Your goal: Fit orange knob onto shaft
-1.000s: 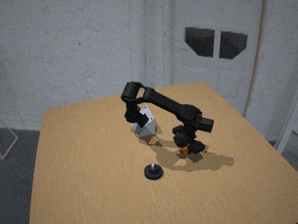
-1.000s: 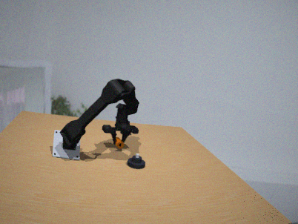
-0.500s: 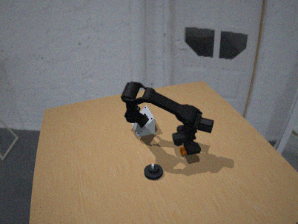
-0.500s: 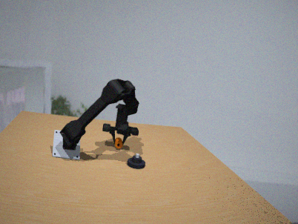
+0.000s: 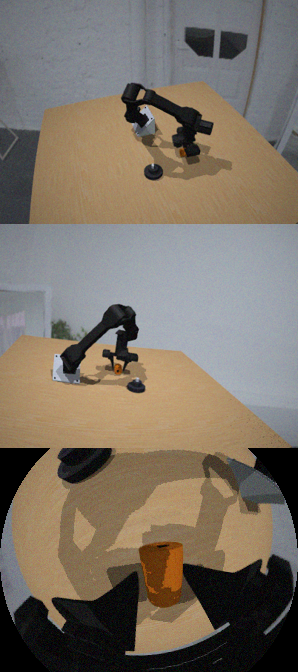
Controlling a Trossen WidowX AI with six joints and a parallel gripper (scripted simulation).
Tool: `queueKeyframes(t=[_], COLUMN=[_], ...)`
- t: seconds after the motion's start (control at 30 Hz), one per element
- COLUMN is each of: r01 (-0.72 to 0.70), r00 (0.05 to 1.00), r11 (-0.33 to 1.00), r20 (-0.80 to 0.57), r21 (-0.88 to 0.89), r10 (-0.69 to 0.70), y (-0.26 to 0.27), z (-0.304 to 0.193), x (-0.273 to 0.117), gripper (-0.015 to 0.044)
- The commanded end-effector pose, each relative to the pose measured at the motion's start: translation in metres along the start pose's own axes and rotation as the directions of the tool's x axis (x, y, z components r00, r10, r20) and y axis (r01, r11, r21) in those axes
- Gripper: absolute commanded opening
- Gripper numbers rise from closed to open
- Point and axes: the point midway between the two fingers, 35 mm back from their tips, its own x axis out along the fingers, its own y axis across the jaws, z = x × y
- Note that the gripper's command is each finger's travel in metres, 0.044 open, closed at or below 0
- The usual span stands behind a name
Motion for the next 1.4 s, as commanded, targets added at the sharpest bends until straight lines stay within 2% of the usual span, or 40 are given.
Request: queueKeyframes(t=[0.0, 0.47, 0.7, 0.9, 1.0, 1.07, 1.37], r01=[0.001, 0.001, 0.001, 0.001, 0.001, 0.001, 0.001], r00=[1.000, 1.000, 1.000, 1.000, 1.000, 1.000, 1.000], r11=[1.000, 1.000, 1.000, 1.000, 1.000, 1.000, 1.000], r20=[0.000, 0.000, 0.000, 0.000, -0.002, -0.002, -0.002], r21=[0.000, 0.000, 0.000, 0.000, -0.001, -0.001, -0.001], r10=[-0.001, -0.001, -0.001, -0.001, -0.001, -0.001, -0.001], y=[0.000, 0.000, 0.000, 0.000, 0.001, 0.000, 0.000], z=[0.000, 0.000, 0.000, 0.000, -0.001, 0.000, 0.000], x=[0.000, 0.000, 0.000, -0.003, -0.047, -0.060, -0.060], gripper=[0.0260, 0.0260, 0.0440, 0.0440, 0.0440, 0.0440, 0.0440])
